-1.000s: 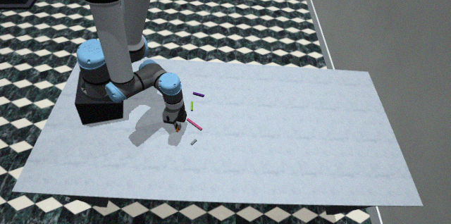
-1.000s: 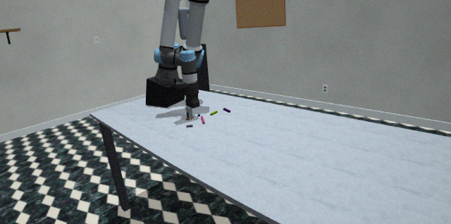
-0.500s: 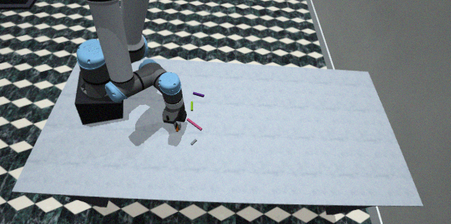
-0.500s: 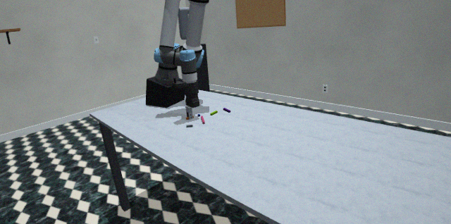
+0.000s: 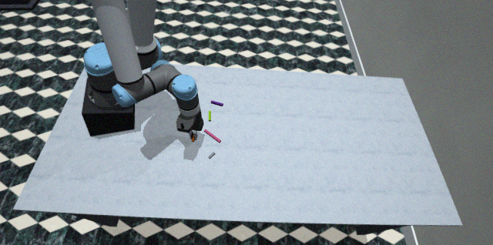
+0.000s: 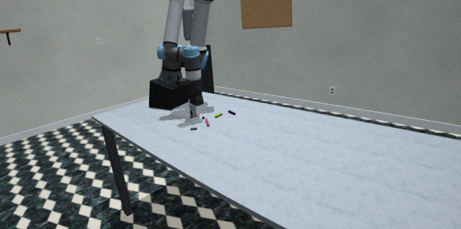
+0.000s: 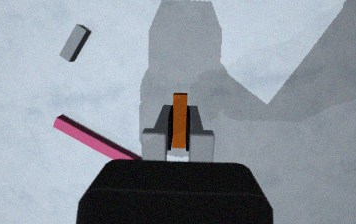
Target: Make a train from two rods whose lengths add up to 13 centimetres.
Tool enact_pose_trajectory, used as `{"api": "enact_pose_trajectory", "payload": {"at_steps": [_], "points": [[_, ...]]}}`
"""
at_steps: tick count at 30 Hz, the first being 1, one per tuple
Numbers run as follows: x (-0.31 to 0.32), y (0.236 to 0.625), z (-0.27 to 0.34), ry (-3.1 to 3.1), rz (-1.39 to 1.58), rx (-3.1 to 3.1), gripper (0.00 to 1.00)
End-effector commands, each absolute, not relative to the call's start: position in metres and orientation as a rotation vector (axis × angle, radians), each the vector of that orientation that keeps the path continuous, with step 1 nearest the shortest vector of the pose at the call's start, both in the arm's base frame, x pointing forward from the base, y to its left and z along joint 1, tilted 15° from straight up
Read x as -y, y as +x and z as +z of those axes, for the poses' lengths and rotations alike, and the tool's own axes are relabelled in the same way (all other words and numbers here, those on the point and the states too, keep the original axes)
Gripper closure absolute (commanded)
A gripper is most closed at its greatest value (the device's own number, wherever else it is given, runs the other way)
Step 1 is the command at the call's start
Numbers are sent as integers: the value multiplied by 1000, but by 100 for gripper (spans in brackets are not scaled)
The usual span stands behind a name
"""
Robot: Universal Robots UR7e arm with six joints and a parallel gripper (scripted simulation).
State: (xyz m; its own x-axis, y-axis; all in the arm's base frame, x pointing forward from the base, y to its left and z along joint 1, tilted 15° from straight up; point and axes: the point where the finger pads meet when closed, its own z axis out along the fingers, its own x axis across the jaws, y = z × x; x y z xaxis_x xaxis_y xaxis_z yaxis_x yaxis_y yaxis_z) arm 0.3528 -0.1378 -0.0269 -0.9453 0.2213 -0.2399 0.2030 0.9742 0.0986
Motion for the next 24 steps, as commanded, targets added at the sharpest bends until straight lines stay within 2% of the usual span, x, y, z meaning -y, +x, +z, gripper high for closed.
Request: {"api": "enact_pose_trajectory", "payload": {"at_steps": [1, 24], "points": [[139, 350, -17, 313, 104, -2869, 76], [141, 336, 38, 313, 104, -2869, 76]]}}
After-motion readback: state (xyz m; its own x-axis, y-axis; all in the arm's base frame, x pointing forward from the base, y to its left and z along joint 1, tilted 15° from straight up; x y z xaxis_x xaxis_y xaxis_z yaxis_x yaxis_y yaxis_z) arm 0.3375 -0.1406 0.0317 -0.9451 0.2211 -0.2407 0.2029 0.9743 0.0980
